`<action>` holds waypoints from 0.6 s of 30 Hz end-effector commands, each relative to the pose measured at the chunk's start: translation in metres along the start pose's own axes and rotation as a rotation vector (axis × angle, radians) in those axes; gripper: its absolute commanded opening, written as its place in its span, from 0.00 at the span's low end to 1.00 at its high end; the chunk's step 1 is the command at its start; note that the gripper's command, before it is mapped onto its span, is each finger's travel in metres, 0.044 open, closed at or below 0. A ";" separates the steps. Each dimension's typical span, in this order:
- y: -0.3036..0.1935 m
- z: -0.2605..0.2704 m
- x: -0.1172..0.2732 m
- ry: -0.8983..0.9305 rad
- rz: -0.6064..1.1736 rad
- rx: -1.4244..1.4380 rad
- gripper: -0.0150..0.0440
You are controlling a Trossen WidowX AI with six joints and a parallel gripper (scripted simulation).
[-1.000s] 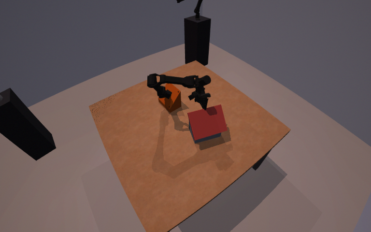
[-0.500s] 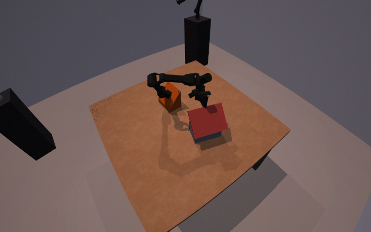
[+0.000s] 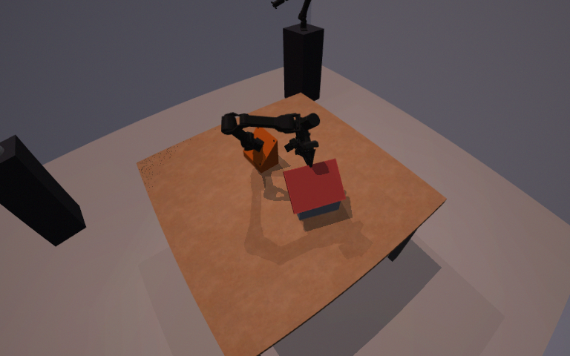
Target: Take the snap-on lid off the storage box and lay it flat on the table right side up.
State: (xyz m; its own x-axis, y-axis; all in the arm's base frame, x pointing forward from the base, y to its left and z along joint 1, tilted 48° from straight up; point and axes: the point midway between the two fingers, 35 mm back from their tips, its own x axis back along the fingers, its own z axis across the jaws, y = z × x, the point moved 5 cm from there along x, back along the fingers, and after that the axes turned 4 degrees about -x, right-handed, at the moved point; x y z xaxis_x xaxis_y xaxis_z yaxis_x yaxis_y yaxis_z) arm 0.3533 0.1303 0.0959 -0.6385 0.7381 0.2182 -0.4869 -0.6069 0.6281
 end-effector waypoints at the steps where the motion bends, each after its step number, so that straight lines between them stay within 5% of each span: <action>1: 0.010 0.002 0.002 0.006 0.002 -0.002 0.25; 18: 0.043 0.002 0.005 0.005 0.002 0.000 0.25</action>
State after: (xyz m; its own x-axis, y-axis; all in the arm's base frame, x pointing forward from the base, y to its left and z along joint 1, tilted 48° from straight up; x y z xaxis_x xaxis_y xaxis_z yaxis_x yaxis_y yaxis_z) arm 0.3341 0.1110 0.1194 -0.6385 0.7389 0.2155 -0.4876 -0.6050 0.6295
